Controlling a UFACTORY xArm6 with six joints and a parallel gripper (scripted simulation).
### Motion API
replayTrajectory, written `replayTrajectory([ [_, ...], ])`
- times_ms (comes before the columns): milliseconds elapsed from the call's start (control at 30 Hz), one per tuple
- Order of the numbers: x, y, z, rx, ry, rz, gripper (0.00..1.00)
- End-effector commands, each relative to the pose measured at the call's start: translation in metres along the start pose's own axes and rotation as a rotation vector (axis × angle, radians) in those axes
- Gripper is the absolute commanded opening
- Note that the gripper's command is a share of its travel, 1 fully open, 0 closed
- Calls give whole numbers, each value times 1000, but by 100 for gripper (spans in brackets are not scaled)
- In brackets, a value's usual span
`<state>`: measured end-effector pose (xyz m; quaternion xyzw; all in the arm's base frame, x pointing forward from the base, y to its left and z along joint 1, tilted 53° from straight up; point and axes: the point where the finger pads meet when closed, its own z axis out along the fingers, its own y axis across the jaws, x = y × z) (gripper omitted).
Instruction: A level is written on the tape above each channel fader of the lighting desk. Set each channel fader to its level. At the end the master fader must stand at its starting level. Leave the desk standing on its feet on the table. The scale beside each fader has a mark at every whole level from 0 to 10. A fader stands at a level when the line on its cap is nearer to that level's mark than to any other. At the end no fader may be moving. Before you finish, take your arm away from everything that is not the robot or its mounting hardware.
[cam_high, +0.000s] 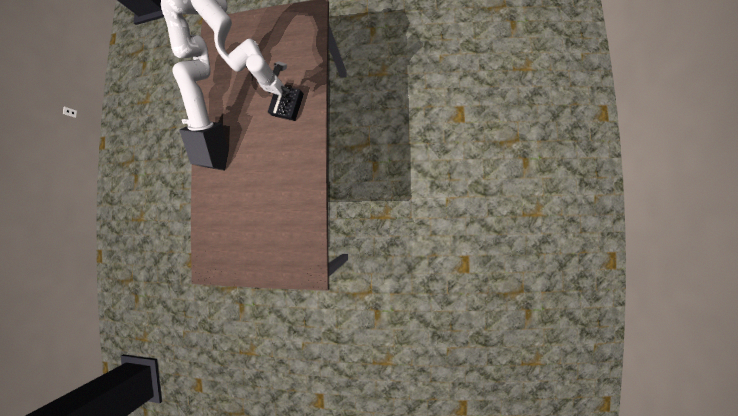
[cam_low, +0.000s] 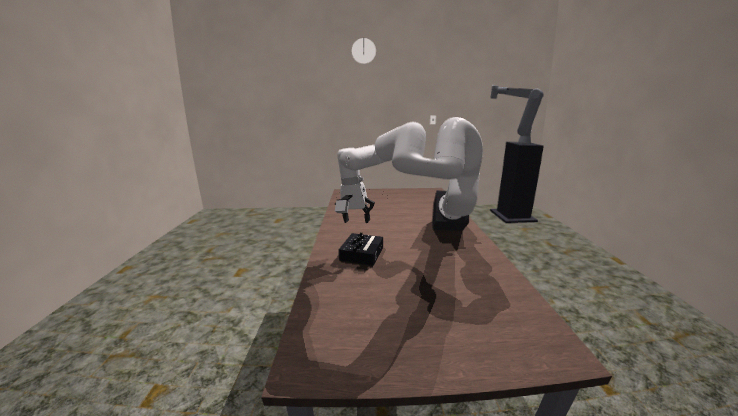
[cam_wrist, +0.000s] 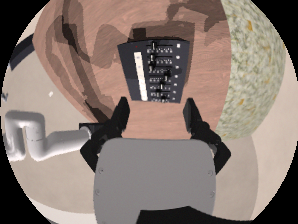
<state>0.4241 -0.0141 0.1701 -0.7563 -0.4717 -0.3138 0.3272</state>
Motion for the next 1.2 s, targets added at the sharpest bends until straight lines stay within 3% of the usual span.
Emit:
replayTrajectory([
  [0,1,5,5,22,21,-278,100],
  [467,-1,14,26,65,62,-909,100],
  [533,-1,14,26,65,62,-909,100],
  [567,-1,15,27,73,76,-1049,100],
  [1000,-1,16,30,94,166,-1629,100],
  [1167,-1,16,30,94,168,-1641,100],
])
